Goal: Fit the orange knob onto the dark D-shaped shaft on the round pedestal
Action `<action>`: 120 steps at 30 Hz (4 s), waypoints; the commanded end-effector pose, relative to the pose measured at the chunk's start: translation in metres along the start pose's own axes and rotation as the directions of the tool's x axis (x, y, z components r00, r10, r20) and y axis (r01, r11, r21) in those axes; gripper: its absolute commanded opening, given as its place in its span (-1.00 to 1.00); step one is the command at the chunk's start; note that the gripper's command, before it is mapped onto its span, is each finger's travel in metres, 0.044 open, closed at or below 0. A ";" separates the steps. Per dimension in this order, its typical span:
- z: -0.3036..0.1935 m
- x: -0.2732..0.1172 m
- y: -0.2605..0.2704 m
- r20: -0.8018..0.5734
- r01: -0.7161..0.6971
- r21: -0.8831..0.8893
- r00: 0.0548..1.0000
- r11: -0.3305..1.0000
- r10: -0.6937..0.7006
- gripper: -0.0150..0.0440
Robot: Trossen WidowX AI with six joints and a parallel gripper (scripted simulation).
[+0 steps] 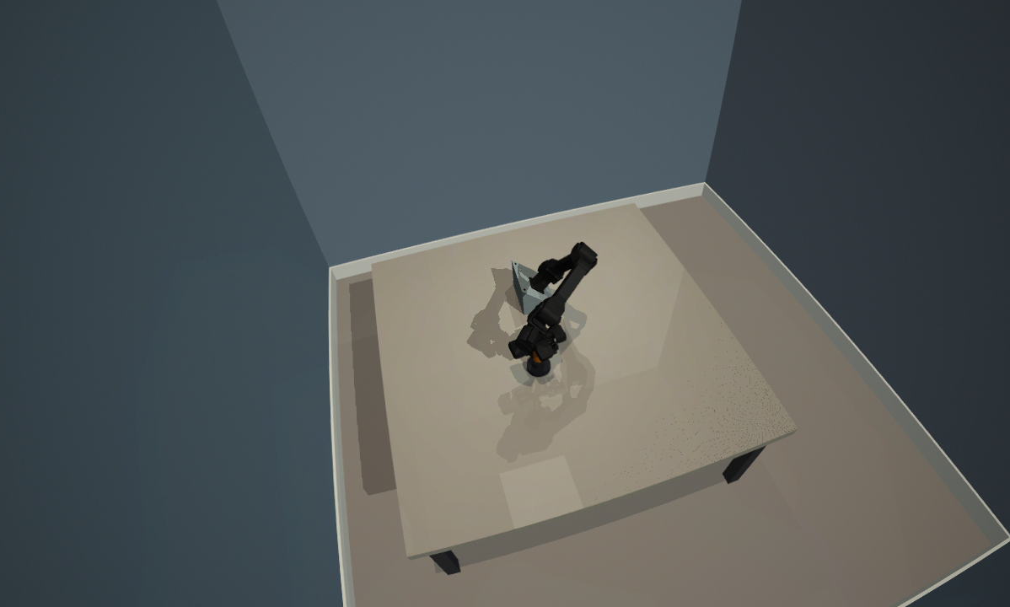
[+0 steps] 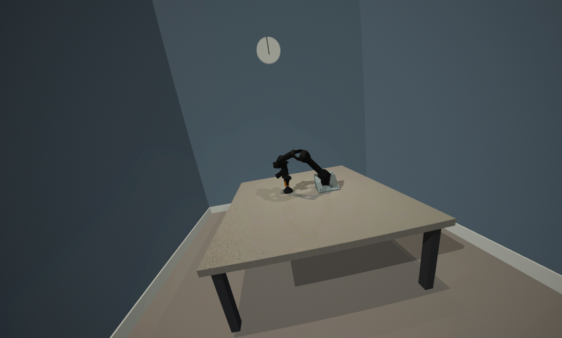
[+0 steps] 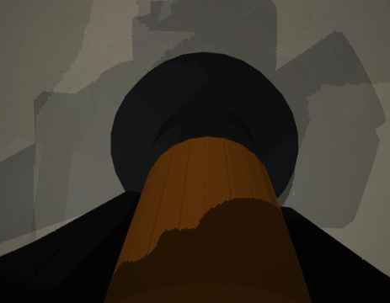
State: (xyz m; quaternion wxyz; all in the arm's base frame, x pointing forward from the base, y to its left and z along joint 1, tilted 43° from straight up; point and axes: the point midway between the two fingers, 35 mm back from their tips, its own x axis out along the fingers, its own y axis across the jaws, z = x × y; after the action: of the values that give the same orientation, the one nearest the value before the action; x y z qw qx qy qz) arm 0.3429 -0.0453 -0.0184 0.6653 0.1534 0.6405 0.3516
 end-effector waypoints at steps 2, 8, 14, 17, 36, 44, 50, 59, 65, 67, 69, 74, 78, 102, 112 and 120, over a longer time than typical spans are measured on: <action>-0.001 0.001 0.001 0.005 -0.003 -0.006 1.000 1.000 0.003 -0.49; -0.003 0.001 0.003 0.005 -0.003 -0.006 1.000 1.000 0.003 -0.49; -0.002 0.002 0.002 0.005 -0.003 -0.006 1.000 1.000 0.003 -0.49; -0.001 0.003 0.002 0.005 -0.003 -0.006 1.000 1.000 0.003 -0.49; 0.002 -0.003 -0.001 0.005 -0.002 -0.214 1.000 0.977 0.003 -0.49; 0.000 0.000 0.000 0.005 -0.002 -0.214 1.000 0.977 0.003 -0.49; -0.001 0.001 0.001 0.005 -0.002 -0.214 1.000 0.977 0.003 -0.49; -0.002 0.003 0.001 0.005 -0.002 -0.214 1.000 0.977 0.003 -0.49; -0.002 0.002 0.001 0.005 -0.002 -0.214 1.000 0.977 0.003 -0.49; -0.002 0.002 0.001 0.005 -0.002 -0.214 1.000 0.977 0.003 -0.49; -0.002 0.002 0.001 0.005 -0.002 -0.214 1.000 0.977 0.003 -0.49; 0.000 -0.001 0.001 0.005 -0.002 -0.214 1.000 0.977 0.003 -0.49; 0.000 -0.002 0.001 0.005 -0.002 -0.239 1.000 0.971 0.003 -0.49; -0.002 0.000 0.001 0.005 -0.001 -0.412 1.000 0.911 0.003 -0.49; -0.001 0.003 0.001 0.005 -0.001 -0.412 1.000 0.911 0.003 -0.49; -0.001 0.000 0.000 0.005 -0.001 -0.412 1.000 0.911 0.003 -0.49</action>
State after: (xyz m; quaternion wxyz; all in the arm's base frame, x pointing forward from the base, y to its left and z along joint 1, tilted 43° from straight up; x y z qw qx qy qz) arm 0.3402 -0.0439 -0.0200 0.6824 0.0117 0.5520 0.4790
